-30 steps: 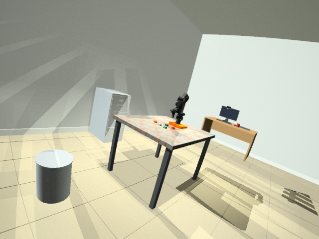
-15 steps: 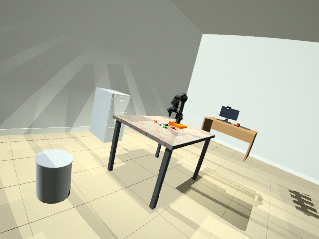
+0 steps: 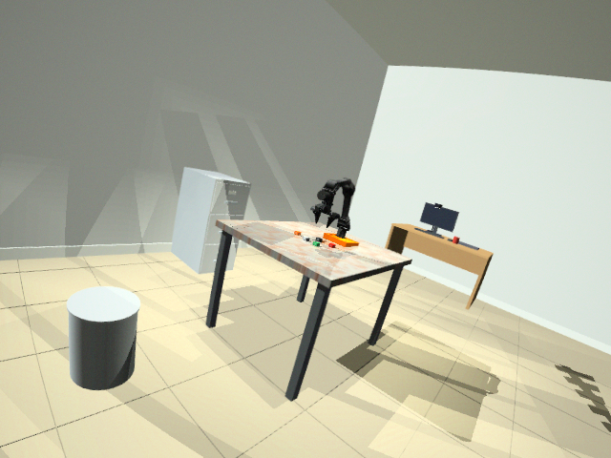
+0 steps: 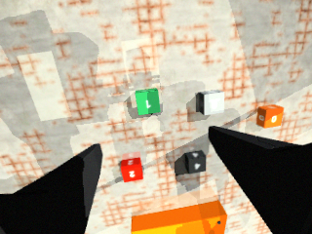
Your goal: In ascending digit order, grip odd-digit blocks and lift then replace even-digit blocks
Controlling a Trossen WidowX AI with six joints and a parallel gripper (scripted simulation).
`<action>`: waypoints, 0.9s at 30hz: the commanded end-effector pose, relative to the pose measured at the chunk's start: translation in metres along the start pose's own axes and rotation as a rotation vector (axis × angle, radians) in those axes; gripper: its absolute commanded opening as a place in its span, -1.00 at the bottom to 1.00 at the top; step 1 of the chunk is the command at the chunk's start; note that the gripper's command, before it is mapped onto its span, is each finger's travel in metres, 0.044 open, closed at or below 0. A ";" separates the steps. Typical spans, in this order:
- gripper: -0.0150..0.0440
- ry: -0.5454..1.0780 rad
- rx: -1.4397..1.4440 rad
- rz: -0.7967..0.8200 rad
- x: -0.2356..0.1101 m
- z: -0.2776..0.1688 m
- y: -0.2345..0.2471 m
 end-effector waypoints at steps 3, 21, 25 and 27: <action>0.86 0.004 -0.002 -0.004 0.001 0.001 -0.001; 0.86 0.005 -0.002 -0.014 0.000 -0.012 -0.097; 0.86 0.005 -0.002 -0.014 0.000 -0.012 -0.097; 0.86 0.005 -0.002 -0.014 0.000 -0.012 -0.097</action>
Point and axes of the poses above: the point midway between the two fingers, 35 mm back from their tips, its own x axis out along the fingers, its own y axis across the jaws, z = x × y, the point moved 8 cm from there along -x, back along the fingers, and after that the axes turned 2 degrees about -x, right-handed, at the moved point
